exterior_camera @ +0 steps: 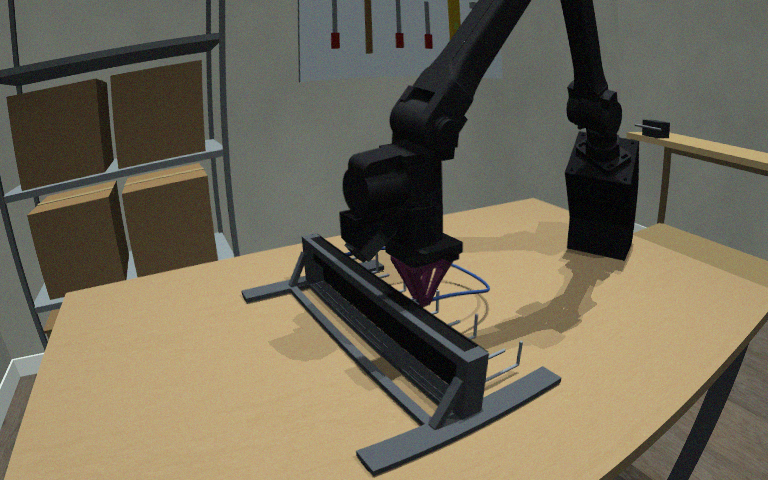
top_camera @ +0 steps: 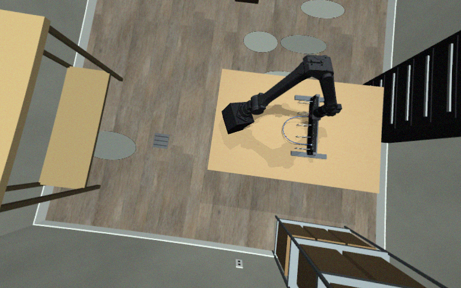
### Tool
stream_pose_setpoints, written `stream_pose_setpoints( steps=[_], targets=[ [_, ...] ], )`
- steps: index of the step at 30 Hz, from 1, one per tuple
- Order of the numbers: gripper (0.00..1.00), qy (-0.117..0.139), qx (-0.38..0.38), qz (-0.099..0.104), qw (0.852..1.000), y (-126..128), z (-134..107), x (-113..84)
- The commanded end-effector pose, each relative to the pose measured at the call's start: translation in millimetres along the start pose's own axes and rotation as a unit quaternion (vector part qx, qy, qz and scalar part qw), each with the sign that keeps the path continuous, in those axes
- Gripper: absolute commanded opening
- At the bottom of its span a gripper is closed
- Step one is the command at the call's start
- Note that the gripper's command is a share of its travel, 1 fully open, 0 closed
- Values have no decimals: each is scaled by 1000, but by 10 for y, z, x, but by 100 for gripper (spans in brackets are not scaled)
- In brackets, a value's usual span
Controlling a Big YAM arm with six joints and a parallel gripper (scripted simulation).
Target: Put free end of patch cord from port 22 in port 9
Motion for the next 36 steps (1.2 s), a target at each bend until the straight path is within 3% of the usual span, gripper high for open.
stream_pose_setpoints(
  steps=[1,36],
  targets=[
    [0,-35,-1,9,999,100,233,-124],
    [0,-27,-3,8,1000,68,57,-125]
  ],
)
Point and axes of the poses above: the point where the finger pads meet when closed, its own x axis out along the fingers, its own y axis across the jaws, z = x × y, the point moved 10 cm from there along -x, back along the fingers, and after that the axes turned 10 degrees about x, right-handed, at the moved point
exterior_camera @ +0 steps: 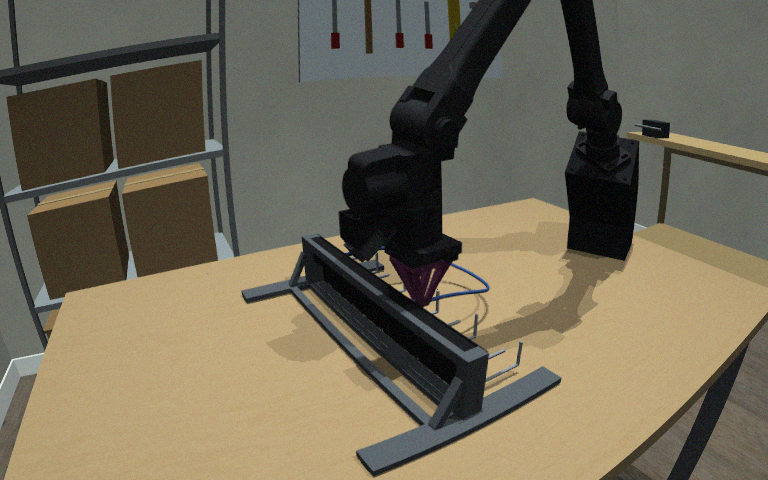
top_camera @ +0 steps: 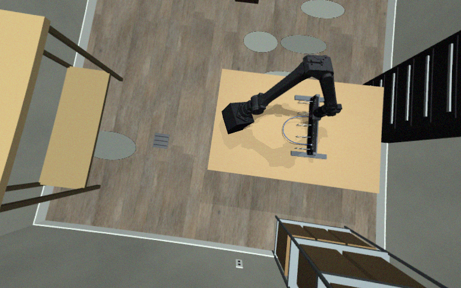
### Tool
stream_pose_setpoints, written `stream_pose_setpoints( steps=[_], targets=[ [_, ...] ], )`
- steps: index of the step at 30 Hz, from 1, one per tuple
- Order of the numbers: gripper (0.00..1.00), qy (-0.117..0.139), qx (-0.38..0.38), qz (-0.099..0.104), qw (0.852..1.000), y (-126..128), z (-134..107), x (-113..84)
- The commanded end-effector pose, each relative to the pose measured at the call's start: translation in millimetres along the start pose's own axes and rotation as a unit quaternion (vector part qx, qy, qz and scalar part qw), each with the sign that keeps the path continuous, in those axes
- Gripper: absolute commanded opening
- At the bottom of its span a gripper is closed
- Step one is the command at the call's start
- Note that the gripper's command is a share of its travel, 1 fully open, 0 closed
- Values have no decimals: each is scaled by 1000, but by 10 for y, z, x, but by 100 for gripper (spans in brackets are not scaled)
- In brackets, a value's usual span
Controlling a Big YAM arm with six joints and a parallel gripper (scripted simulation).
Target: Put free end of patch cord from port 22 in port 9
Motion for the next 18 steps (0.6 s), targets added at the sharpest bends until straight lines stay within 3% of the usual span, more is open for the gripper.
stream_pose_setpoints(
  steps=[1,18],
  targets=[
    [0,-23,-3,8,1000,67,42,-128],
    [0,-20,-4,8,1000,70,10,-155]
  ],
)
Point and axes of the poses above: the point where the finger pads meet when closed, its own x axis out along the fingers, its own y axis across the jaws, z = x × y, the point moved 10 cm from there along -x, back along the fingers, and after that the axes turned 10 degrees about x, right-handed, at the moved point
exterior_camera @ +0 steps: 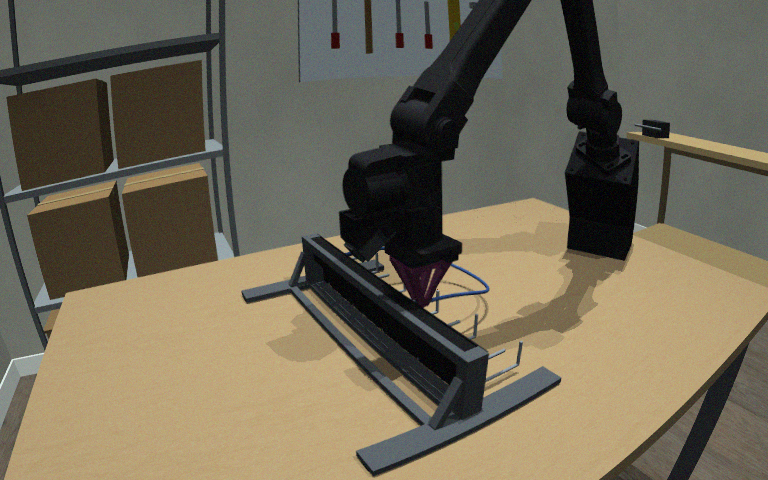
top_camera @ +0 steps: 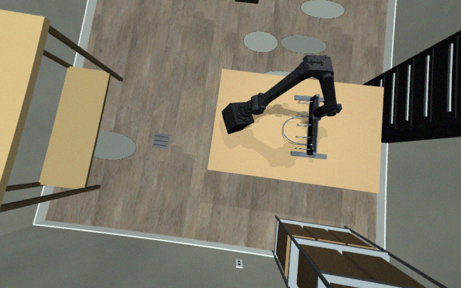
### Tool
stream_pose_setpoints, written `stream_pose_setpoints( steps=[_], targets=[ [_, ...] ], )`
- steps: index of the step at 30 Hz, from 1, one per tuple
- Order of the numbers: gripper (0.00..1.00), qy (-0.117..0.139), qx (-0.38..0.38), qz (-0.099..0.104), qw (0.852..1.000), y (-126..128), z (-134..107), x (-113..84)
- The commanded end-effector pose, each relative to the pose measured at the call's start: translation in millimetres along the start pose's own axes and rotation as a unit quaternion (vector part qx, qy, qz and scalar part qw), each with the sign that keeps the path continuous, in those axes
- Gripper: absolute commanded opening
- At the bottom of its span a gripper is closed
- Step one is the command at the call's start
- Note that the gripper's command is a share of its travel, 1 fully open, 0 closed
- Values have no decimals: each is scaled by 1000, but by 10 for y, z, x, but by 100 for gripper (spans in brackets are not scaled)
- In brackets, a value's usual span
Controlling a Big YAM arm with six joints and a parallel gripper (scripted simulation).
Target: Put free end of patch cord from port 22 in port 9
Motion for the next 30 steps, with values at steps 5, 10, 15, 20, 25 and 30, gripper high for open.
stream_pose_setpoints(
  steps=[5,10,15,20,25,30],
  targets=[
    [0,-16,-3,7,1000,70,4,-160],
    [0,-12,-3,6,1000,67,-14,-161],
    [0,-8,-2,5,1000,65,-29,-160],
    [0,-7,-2,5,1000,63,-33,-161],
    [0,-7,0,4,1000,35,-24,-170],
    [0,-8,2,3,1000,13,-12,-180]
  ],
)
Point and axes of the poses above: the point where the finger pads meet when closed, its own x axis out along the fingers, its own y axis across the jaws, z = x × y, the point moved 10 cm from there along -x, back along the fingers, and after that the axes turned 10 degrees about x, right-handed, at the moved point
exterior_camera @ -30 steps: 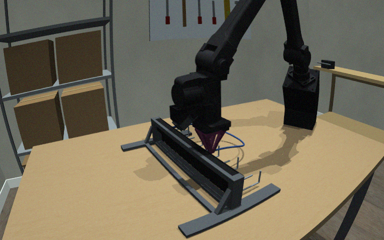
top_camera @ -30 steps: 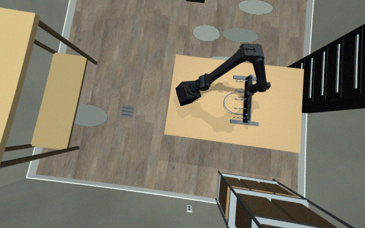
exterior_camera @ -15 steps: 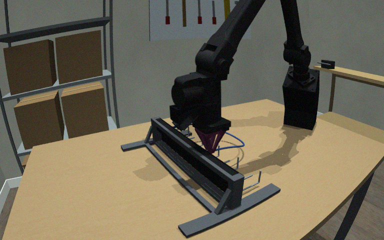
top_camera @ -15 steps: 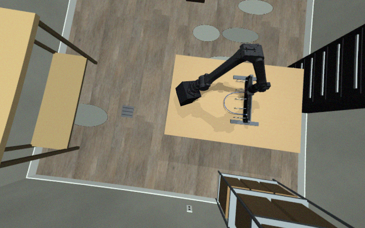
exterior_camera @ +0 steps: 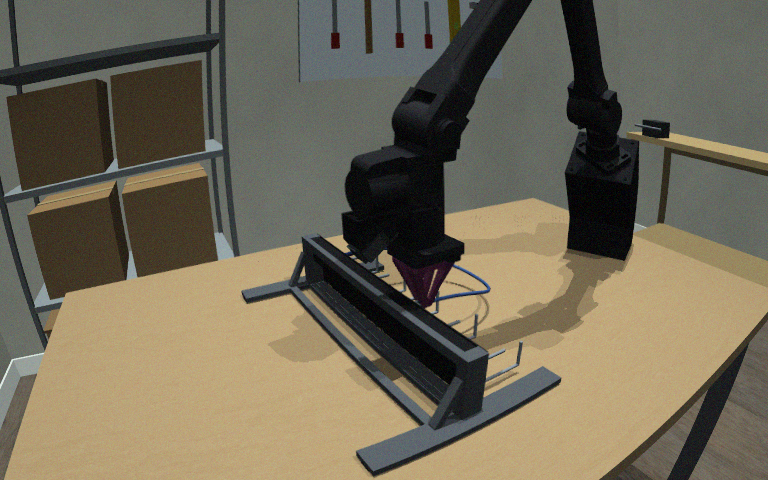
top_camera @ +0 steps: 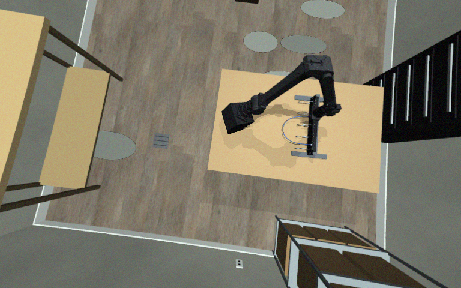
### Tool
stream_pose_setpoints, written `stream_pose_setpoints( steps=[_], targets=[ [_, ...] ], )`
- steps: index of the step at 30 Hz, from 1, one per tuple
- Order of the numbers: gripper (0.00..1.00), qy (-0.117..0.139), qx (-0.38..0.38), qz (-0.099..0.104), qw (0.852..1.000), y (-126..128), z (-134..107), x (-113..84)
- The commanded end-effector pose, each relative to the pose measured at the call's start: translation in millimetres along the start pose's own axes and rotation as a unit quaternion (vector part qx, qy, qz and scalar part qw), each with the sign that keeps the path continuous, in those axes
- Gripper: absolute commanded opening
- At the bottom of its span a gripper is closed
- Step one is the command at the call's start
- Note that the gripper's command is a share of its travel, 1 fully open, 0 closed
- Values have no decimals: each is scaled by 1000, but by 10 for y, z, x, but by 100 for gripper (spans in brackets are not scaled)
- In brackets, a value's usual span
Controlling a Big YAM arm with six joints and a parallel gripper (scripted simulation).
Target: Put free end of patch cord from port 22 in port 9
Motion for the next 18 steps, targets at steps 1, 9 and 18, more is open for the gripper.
stream_pose_setpoints(
  steps=[1,9,18],
  targets=[
    [0,-13,3,3,1000,10,24,-198],
    [0,-15,5,3,1000,-13,39,-209],
    [0,-19,5,3,1000,-9,67,-231]
  ],
)
Point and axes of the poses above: the point where the finger pads meet when closed, its own x axis out along the fingers, its own y axis across the jaws, z = x × y, the point moved 10 cm from there along -x, back along the fingers, and after that the axes turned 10 degrees about x, right-handed, at the moved point
